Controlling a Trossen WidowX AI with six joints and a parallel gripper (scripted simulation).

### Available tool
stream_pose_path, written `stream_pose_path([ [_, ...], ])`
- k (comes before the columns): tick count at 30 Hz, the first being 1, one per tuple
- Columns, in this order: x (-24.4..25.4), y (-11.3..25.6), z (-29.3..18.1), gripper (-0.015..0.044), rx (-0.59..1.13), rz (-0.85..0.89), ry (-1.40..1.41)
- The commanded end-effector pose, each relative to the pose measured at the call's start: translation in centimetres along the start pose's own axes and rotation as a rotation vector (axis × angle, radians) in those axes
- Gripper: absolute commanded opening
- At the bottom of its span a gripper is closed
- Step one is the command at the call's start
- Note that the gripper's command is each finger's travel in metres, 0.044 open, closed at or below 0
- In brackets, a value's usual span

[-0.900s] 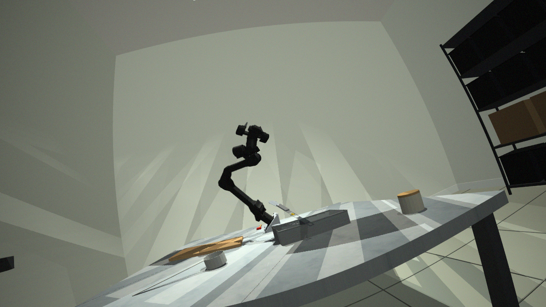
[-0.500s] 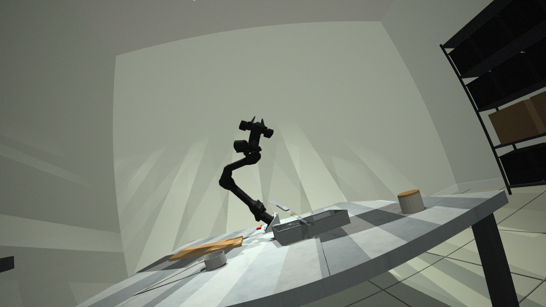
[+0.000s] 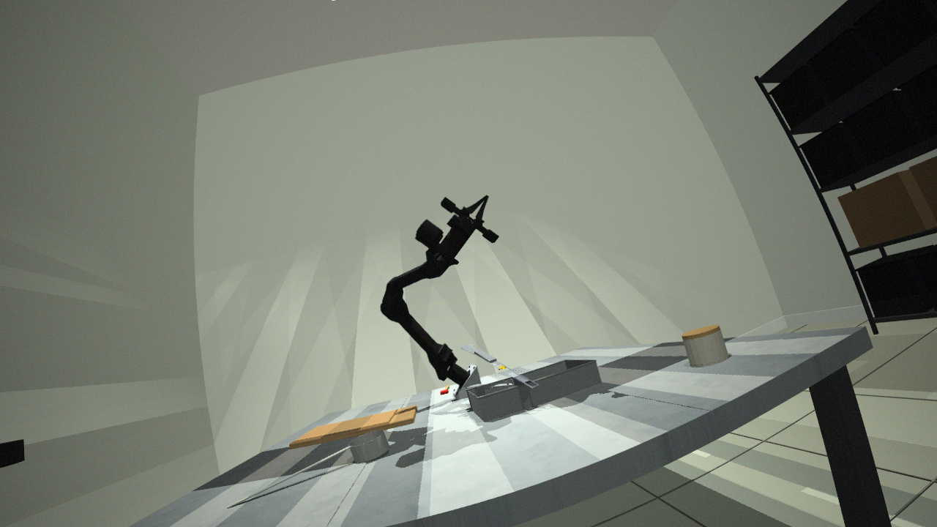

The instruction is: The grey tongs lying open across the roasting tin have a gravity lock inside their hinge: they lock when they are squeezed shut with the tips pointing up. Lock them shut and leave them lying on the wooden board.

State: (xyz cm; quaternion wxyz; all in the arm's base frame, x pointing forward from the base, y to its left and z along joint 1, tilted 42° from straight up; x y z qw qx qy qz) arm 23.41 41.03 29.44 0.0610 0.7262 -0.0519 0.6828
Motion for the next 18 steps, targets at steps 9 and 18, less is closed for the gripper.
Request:
stream_pose_path([
  [9, -8.2, 2.2, 8.9, -0.0150, -0.343, -0.722, 0.304],
  [18, -12.0, 7.0, 12.5, -0.0150, -0.288, -1.311, 0.508],
])
Point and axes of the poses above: the point midway between the two fingers, 35 mm back from their tips, its own y axis back along the fingers, its own x axis across the jaws, z = x × y, the point moved 8 cm from there along y, back along the fingers
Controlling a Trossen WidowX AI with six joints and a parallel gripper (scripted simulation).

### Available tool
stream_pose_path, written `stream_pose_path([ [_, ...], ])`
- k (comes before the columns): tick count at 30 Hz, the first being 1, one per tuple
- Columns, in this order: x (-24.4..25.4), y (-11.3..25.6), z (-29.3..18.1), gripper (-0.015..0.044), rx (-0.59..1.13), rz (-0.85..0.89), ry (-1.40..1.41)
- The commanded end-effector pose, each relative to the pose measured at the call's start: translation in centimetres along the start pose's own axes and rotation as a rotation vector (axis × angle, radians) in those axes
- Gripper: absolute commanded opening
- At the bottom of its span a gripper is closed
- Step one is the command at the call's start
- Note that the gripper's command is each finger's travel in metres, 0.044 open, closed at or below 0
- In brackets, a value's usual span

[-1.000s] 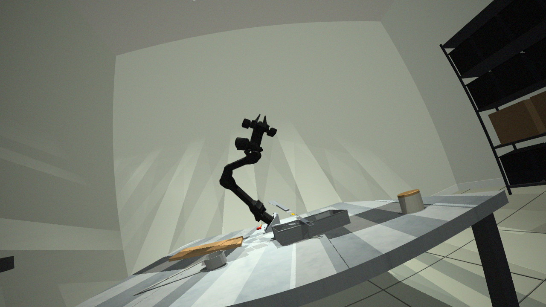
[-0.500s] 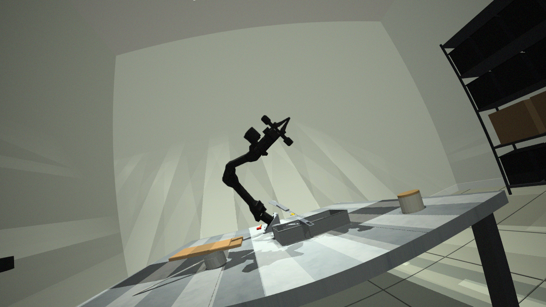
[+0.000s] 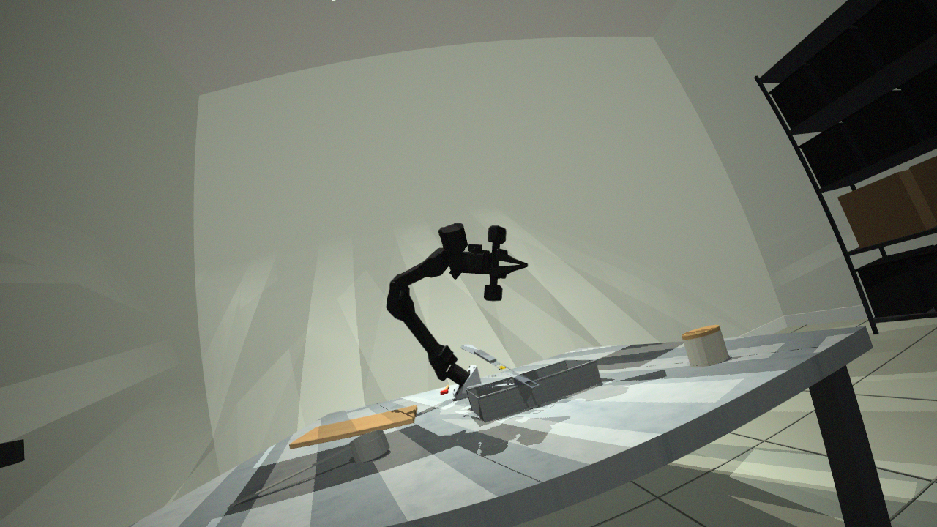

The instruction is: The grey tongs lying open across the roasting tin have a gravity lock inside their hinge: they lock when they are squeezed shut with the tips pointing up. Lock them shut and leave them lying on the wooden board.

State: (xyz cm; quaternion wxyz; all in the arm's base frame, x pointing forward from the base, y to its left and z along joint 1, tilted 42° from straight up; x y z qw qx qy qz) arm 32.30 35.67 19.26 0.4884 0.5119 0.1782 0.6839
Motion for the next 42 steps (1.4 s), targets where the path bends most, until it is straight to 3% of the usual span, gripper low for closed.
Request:
stream_pose_path([
  [1, -5.1, -0.9, 1.5, -0.0150, 0.052, -0.389, 0.247],
  [8, -9.9, 0.2, 2.9, -0.0150, 0.245, -0.775, 0.554],
  [15, -13.5, 2.5, 4.5, -0.0150, 0.564, -1.079, 0.872],
  [42, -15.0, 2.2, 4.8, -0.0150, 0.597, -1.100, 0.899],
])
Point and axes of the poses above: the point midway between the two fingers, 35 mm back from their tips, its own y axis back along the fingers, its own x axis across the jaws, z = x × y, the point moved 8 cm from there along y, back along the fingers
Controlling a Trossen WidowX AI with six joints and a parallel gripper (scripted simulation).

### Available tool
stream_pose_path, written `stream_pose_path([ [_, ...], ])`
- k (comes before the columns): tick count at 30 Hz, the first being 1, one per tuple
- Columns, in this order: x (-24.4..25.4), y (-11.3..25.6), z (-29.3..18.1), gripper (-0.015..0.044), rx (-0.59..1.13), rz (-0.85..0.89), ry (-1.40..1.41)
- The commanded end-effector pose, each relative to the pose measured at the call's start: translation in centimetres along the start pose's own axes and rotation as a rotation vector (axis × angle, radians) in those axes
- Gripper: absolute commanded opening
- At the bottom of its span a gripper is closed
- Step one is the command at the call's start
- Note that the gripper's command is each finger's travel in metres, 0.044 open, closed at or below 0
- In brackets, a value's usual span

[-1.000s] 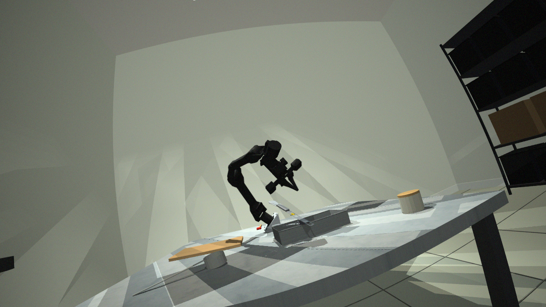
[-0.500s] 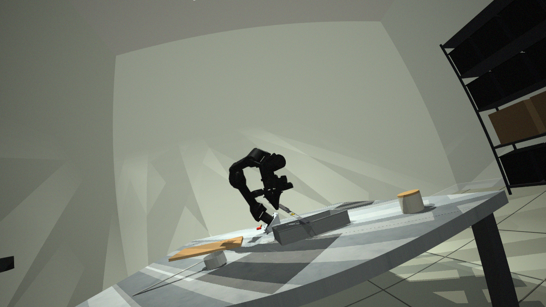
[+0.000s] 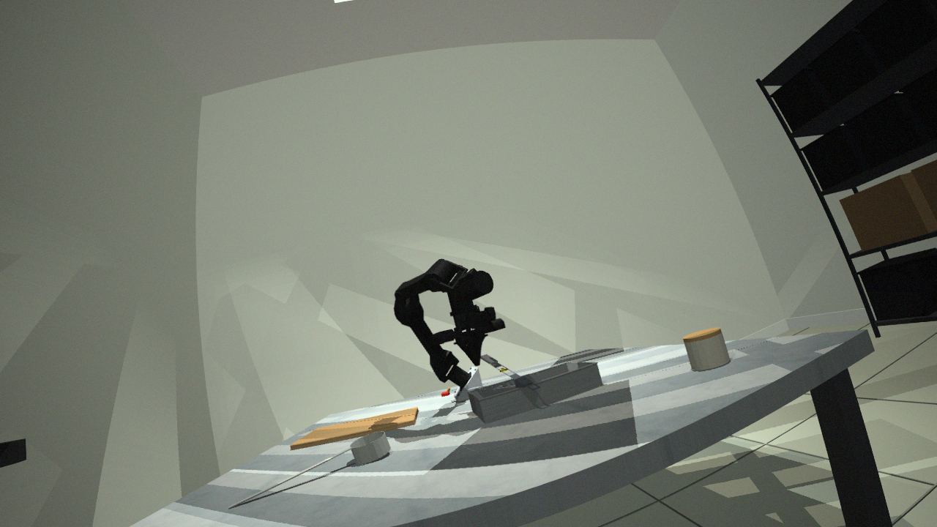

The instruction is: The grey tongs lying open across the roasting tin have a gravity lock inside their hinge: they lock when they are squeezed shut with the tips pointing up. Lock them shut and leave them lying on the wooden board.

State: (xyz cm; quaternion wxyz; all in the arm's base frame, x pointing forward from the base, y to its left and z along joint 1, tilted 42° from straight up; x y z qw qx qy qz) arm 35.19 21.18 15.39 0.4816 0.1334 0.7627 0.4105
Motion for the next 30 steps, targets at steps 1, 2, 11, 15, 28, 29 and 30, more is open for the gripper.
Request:
stream_pose_path([
  [1, -0.1, -0.8, 0.0, -0.0150, 0.006, -0.003, 0.005],
  [2, -0.1, -1.0, 0.0, -0.0150, 0.006, -0.003, 0.005],
  [11, -0.1, -2.5, 0.0, -0.0150, 0.006, -0.003, 0.004],
  [15, -0.1, -3.1, 0.0, -0.0150, 0.006, -0.004, 0.004],
  [28, -0.1, -5.2, -0.2, -0.0150, 0.007, -0.005, 0.004],
  [29, -0.1, -5.3, -0.2, -0.0150, 0.007, -0.005, 0.004],
  [30, -0.1, -5.3, -0.2, -0.0150, 0.007, -0.005, 0.004],
])
Point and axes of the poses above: the point midway between the two fingers, 35 mm back from their tips, its own y axis back along the fingers, its own x axis across the jaws, z = x × y, the point moved 8 cm from there along y, back along the fingers
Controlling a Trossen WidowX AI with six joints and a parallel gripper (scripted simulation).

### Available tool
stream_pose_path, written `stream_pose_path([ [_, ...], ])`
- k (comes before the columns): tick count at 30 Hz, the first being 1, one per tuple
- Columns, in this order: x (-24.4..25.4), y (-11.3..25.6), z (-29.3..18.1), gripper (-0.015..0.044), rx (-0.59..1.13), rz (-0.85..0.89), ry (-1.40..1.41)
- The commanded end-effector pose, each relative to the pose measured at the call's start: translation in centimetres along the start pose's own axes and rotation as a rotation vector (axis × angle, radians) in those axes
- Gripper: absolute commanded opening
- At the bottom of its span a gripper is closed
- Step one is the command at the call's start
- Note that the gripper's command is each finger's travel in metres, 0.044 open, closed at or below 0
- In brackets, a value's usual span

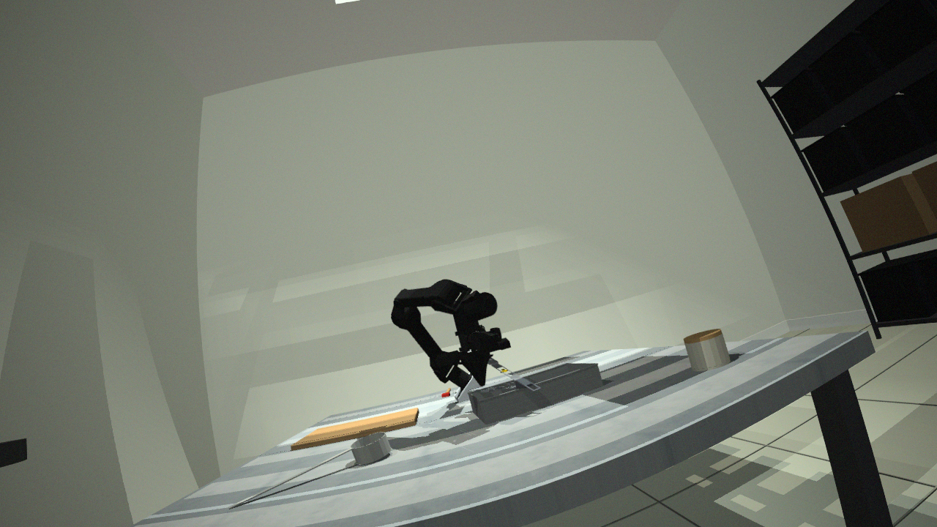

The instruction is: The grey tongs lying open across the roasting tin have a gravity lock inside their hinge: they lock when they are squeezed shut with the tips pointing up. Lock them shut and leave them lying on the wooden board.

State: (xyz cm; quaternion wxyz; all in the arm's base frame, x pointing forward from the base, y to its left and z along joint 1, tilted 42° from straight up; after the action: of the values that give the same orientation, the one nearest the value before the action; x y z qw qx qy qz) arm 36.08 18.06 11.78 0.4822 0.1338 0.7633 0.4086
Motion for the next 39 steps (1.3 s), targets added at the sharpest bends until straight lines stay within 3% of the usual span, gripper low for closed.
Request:
stream_pose_path([
  [1, -0.1, -0.5, -0.1, -0.0150, 0.004, -0.003, 0.005],
  [39, 5.3, -0.4, 0.1, -0.0150, 0.002, 0.002, 0.006],
])
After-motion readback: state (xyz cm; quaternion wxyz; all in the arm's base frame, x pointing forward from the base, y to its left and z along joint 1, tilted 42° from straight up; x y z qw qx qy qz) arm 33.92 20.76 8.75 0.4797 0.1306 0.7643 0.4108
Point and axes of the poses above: the point midway between the two fingers, 35 mm back from their tips, its own y axis back along the fingers, its own x axis across the jaws, z = x × y, the point moved 8 cm from there along y, back along the fingers
